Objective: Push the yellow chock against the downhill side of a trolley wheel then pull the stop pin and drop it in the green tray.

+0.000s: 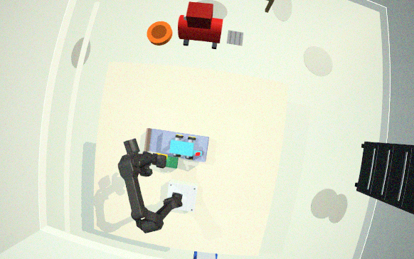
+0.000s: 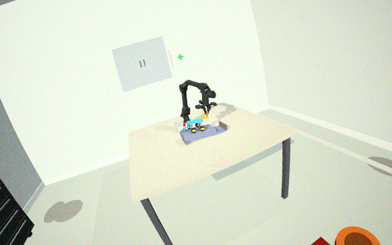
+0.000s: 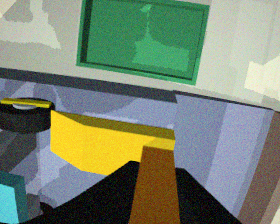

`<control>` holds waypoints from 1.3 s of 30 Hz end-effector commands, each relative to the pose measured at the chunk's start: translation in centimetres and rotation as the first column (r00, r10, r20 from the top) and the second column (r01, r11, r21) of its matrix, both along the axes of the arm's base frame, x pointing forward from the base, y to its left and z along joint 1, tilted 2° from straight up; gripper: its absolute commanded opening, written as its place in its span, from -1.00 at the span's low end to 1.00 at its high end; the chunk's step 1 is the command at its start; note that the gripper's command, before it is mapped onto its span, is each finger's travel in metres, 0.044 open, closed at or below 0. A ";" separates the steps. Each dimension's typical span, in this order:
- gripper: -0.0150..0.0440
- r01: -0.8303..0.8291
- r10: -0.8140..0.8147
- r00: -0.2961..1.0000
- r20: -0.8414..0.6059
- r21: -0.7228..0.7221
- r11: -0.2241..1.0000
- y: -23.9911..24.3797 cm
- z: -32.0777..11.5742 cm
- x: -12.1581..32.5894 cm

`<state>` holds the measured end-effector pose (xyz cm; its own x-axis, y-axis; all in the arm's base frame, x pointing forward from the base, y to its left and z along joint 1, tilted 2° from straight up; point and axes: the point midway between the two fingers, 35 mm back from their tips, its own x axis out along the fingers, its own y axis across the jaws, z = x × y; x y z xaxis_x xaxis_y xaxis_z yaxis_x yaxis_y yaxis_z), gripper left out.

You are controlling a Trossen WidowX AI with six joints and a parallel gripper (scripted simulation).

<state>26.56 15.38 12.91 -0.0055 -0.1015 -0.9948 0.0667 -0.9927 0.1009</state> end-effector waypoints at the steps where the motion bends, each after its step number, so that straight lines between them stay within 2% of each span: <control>1: -0.49 -0.002 0.002 1.000 0.005 -0.002 1.000 0.0 -0.2 1.0; 29: -0.49 -0.002 0.002 1.000 0.005 -0.002 1.000 -0.6 -6.3 1.1; 39: -0.49 -0.002 0.002 1.000 0.005 -0.002 1.000 -1.0 -6.4 1.2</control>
<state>27.70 14.73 6.56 -0.0009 -0.0995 -0.9950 0.0662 -0.9929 0.0993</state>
